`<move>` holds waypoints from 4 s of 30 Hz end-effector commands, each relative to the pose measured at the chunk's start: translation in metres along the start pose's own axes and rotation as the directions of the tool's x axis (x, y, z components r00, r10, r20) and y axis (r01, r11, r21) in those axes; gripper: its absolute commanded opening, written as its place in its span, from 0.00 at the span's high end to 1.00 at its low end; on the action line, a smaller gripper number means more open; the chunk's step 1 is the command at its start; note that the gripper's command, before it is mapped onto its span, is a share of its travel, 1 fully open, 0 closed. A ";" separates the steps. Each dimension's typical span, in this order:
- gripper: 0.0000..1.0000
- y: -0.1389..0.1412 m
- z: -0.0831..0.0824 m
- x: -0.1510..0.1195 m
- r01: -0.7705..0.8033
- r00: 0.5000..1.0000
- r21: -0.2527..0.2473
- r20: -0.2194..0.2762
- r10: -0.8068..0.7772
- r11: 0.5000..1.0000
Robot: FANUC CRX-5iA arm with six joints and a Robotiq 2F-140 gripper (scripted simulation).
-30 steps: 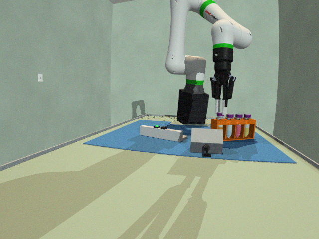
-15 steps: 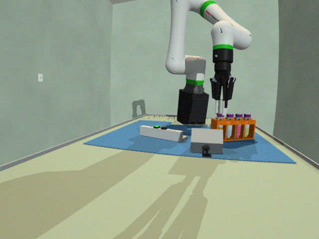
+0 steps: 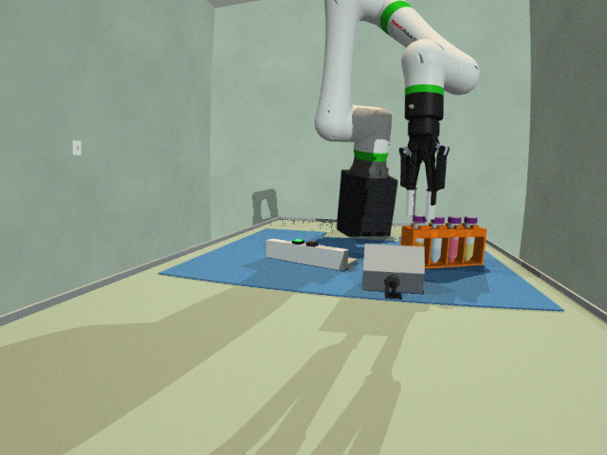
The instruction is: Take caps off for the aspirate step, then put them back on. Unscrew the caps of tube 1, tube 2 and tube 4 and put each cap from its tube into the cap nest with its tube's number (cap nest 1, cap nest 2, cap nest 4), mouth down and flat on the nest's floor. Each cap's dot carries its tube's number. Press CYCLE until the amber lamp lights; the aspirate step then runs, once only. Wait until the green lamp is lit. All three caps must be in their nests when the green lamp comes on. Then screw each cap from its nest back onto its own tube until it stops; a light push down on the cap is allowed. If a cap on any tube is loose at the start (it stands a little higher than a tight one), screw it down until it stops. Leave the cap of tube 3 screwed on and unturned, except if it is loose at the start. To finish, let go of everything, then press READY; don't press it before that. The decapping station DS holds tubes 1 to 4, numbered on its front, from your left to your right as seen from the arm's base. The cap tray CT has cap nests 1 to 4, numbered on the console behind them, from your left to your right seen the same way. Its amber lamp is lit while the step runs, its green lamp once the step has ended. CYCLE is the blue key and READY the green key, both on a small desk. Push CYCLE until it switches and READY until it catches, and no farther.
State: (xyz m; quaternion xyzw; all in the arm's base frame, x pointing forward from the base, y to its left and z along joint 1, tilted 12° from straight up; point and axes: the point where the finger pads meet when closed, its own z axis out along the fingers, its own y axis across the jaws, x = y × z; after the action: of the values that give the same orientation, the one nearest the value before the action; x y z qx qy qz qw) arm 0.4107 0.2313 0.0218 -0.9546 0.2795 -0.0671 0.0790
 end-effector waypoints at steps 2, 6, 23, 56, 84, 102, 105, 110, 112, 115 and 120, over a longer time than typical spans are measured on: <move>0.65 0.000 0.000 0.000 0.000 1.000 0.000 0.000 0.000 1.000; 0.65 0.000 0.000 0.000 0.000 1.000 0.000 0.000 0.000 1.000; 0.65 0.000 0.007 0.000 0.000 1.000 0.000 0.000 0.000 1.000; 1.00 0.000 0.008 0.000 -0.479 0.878 0.000 0.000 0.479 0.878; 0.65 0.000 0.008 0.000 -0.678 0.735 0.000 0.000 0.678 0.735; 0.65 0.000 0.007 0.000 -0.105 0.994 0.000 0.000 0.105 0.994; 0.65 0.000 0.007 0.000 -0.065 0.998 0.000 0.000 0.065 0.998; 0.65 0.000 0.007 0.000 0.000 1.000 0.000 0.000 0.000 1.000; 0.65 0.000 0.007 0.000 0.000 1.000 0.000 0.000 0.000 1.000; 1.00 0.000 0.007 0.000 0.000 1.000 0.000 0.000 0.000 1.000; 1.00 0.000 0.007 0.000 0.000 1.000 0.000 0.000 0.000 1.000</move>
State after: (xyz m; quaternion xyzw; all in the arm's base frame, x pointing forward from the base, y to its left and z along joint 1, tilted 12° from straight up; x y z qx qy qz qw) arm 0.4119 0.2324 0.0147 -0.9545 0.2794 -0.0671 0.0791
